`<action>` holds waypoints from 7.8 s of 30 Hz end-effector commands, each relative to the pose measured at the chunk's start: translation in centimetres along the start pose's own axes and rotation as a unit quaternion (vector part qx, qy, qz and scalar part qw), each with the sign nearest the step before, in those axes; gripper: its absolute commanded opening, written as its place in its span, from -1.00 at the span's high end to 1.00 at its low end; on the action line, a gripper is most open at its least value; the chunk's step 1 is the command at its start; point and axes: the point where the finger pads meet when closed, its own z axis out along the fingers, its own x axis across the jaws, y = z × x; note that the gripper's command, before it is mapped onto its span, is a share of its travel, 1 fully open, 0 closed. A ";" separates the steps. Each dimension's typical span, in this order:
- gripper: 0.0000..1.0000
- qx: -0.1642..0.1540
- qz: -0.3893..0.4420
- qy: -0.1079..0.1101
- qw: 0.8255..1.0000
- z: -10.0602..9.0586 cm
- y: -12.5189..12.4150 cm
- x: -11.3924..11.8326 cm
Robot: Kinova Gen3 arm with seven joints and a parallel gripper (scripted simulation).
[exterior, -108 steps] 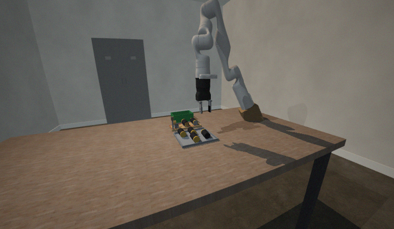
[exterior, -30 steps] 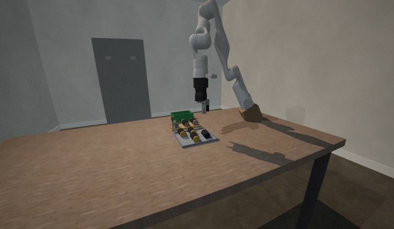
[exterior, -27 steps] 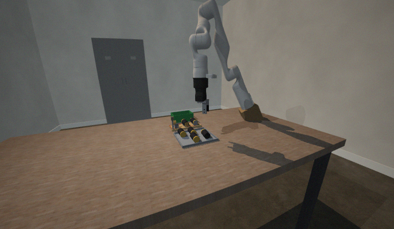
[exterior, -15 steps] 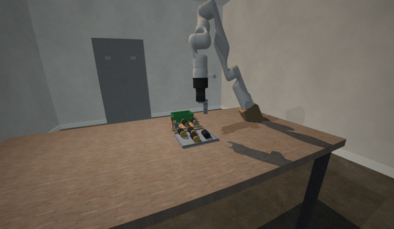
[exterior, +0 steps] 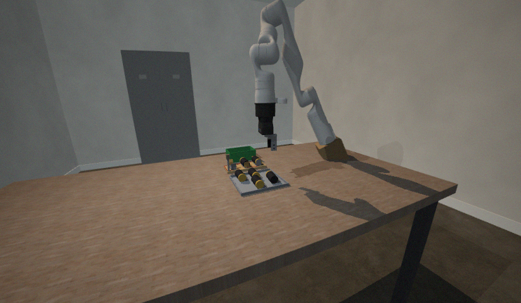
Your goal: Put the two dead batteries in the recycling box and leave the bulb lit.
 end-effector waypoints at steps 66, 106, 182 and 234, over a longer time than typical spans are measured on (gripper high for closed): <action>-0.81 0.001 -0.573 0.000 0.820 0.0 0.1 0.0; -0.81 0.001 -0.710 0.000 0.704 0.0 0.1 0.0; -0.81 0.001 -0.729 0.000 0.684 8.7 0.1 0.0; -0.81 0.001 -0.729 0.000 0.684 8.7 0.1 0.0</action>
